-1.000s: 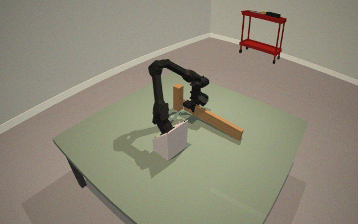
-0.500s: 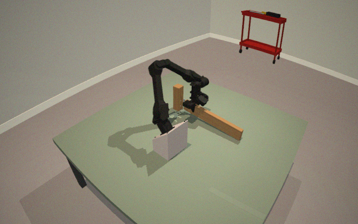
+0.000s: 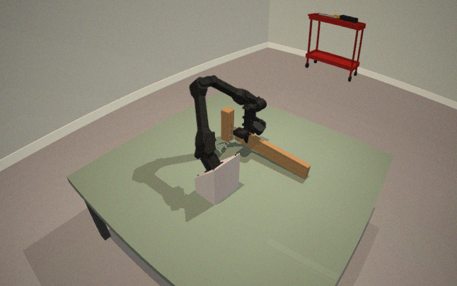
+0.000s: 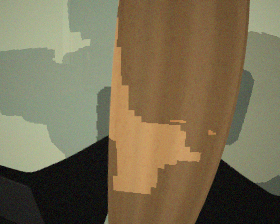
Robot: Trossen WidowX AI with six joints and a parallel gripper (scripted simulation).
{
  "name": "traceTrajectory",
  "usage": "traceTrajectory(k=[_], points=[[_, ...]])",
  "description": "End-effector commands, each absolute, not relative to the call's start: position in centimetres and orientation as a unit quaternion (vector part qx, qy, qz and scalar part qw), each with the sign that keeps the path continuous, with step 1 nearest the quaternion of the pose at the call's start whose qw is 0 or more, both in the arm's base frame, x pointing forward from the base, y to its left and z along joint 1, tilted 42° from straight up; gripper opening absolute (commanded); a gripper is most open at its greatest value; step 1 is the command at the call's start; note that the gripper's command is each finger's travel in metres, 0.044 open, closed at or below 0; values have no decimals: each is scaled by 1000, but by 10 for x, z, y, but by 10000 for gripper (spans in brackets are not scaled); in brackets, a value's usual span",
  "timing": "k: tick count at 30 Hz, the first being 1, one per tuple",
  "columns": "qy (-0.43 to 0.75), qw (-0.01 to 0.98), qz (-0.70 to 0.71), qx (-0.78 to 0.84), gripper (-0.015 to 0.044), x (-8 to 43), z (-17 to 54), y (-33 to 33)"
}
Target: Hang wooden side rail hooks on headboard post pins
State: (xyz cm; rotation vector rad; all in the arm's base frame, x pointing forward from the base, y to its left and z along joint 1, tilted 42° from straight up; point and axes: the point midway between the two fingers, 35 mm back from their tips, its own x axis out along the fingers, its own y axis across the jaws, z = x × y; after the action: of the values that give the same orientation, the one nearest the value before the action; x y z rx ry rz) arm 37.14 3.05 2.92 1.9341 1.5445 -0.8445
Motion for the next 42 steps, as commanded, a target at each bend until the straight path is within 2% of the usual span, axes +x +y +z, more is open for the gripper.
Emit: traceTrajectory(k=[1, 42], points=[[565, 265, -309, 717, 0, 376, 33, 28], [565, 264, -309, 717, 0, 373, 35, 33]])
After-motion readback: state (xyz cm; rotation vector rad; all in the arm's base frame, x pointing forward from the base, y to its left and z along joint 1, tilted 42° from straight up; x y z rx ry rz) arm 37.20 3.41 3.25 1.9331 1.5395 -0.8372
